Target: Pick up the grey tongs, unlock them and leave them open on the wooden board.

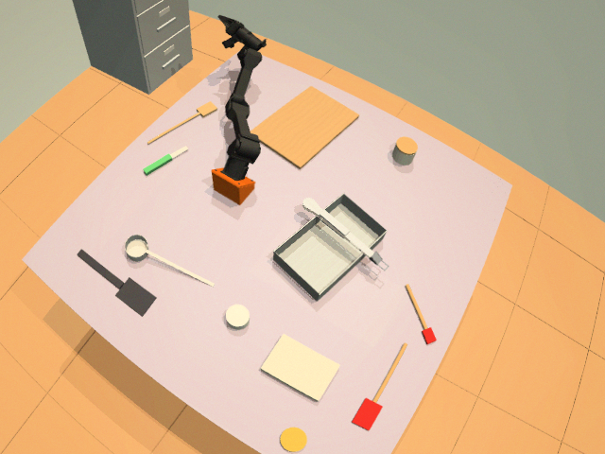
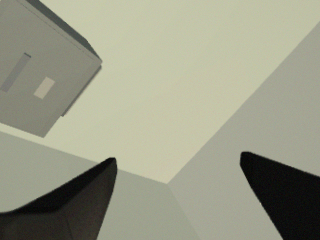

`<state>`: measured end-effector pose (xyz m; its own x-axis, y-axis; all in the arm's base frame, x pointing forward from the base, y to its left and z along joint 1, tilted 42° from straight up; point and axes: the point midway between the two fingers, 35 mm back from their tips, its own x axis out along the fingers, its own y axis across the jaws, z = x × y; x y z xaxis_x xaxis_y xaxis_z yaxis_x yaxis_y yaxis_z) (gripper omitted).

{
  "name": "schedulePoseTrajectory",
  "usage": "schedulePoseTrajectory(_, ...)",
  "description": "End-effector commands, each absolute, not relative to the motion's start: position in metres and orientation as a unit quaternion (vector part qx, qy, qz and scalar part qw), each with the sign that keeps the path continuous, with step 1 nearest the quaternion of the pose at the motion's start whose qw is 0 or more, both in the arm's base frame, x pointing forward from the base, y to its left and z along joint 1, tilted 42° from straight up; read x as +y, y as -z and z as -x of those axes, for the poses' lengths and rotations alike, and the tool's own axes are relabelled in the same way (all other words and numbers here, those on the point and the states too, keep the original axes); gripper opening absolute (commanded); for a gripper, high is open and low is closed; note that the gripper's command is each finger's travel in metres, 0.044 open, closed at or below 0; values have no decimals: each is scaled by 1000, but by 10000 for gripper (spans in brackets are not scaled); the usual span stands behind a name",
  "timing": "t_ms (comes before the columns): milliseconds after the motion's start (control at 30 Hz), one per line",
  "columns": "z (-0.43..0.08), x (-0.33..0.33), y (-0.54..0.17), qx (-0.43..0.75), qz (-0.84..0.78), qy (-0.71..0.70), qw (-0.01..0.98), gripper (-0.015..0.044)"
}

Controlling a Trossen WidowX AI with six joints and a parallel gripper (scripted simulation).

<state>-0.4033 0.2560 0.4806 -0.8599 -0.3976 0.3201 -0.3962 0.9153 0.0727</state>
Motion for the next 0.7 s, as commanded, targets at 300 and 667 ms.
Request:
schedulePoseTrajectory(300, 384, 231, -519, -954, -197, 59, 216, 260)
schedulePoseTrajectory(667, 355, 200, -565, -932, -175, 137, 285, 260)
